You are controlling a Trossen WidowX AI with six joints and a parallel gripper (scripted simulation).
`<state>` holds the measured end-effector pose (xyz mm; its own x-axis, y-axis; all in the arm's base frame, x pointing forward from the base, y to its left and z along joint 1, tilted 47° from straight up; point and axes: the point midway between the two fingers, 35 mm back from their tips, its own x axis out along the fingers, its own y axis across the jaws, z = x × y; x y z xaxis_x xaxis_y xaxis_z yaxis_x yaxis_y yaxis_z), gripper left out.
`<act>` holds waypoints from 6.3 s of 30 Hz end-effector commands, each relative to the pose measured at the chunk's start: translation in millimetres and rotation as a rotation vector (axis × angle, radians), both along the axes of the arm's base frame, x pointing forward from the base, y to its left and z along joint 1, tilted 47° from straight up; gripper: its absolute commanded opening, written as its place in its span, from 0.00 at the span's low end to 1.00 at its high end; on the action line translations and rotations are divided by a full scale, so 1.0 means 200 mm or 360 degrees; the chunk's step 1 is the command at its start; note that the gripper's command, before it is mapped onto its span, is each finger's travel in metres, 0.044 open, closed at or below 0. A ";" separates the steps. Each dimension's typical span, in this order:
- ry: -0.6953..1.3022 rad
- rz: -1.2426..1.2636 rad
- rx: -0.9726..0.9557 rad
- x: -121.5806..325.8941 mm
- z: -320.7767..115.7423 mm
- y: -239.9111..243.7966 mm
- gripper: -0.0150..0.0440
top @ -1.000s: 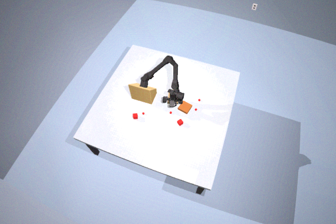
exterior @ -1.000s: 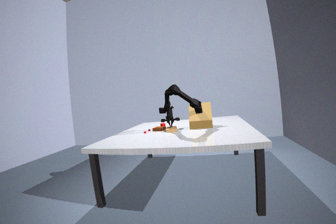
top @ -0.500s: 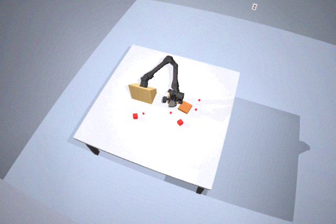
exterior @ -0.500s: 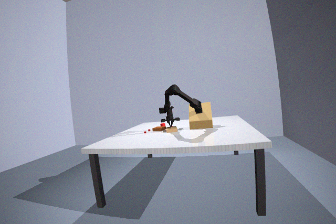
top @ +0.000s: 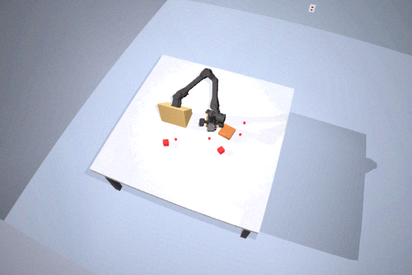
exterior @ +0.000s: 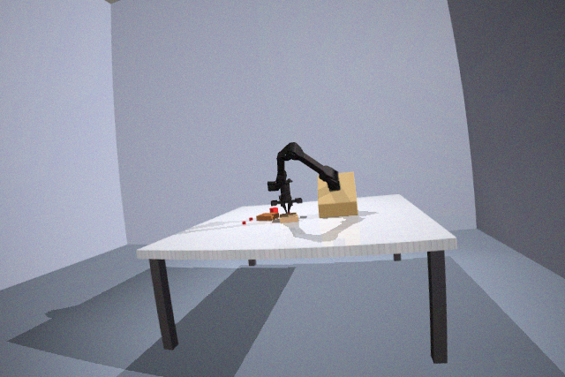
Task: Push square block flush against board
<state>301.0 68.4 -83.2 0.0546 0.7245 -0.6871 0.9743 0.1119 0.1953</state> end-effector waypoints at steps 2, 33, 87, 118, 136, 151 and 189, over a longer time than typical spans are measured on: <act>0.0017 0.0000 0.0014 -0.02 0.00 0.01 0.25; 0.0015 -0.0001 0.0010 0.03 -0.11 -0.10 0.25; -0.1300 0.1282 -0.0132 0.11 0.36 -0.05 0.25; -0.2538 0.2458 -0.0204 0.07 0.66 0.24 0.25; -0.3285 0.3111 -0.0237 0.00 0.83 0.41 0.25; -0.3652 0.3397 -0.0257 -0.04 0.73 0.69 0.25; -0.3639 0.3414 -0.0254 0.03 0.56 0.53 0.25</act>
<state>307.8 177.0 35.0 0.0534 0.7384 -0.6722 -0.9742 -0.1092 -0.1973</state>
